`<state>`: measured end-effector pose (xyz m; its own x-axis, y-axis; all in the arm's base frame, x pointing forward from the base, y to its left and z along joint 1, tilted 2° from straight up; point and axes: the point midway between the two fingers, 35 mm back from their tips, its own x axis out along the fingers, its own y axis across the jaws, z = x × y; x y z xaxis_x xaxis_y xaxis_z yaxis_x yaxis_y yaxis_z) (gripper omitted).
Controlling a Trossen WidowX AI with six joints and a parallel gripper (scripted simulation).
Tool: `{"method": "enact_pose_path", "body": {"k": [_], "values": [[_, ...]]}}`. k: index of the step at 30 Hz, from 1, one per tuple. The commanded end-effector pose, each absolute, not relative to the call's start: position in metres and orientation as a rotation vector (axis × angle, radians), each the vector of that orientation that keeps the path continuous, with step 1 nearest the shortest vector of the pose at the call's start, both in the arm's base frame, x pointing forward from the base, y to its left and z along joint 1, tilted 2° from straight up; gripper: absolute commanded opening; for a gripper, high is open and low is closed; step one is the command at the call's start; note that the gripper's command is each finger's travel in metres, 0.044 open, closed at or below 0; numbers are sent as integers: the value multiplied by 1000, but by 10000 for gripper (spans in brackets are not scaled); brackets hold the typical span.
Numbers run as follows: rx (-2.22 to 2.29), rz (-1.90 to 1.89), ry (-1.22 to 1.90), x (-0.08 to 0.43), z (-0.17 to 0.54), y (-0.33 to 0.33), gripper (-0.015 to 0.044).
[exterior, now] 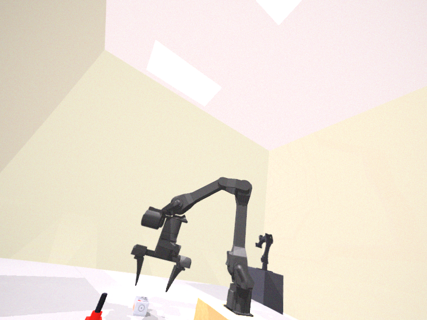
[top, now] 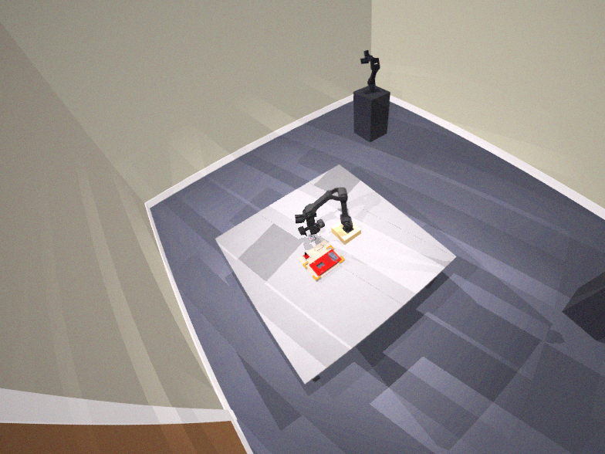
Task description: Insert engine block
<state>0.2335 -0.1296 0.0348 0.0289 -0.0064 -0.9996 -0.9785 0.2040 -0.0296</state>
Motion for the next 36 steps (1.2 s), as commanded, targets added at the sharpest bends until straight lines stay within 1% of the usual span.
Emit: {"method": "enact_pose_path", "body": {"k": [1, 6, 9, 36], "values": [[-1125, 1114, 1283, 236, 39, -130, 440], [-1125, 1114, 1283, 237, 39, -131, 440], [-1126, 1113, 1283, 249, 39, -132, 440], [-1125, 1114, 1283, 248, -2, -133, 440]]}}
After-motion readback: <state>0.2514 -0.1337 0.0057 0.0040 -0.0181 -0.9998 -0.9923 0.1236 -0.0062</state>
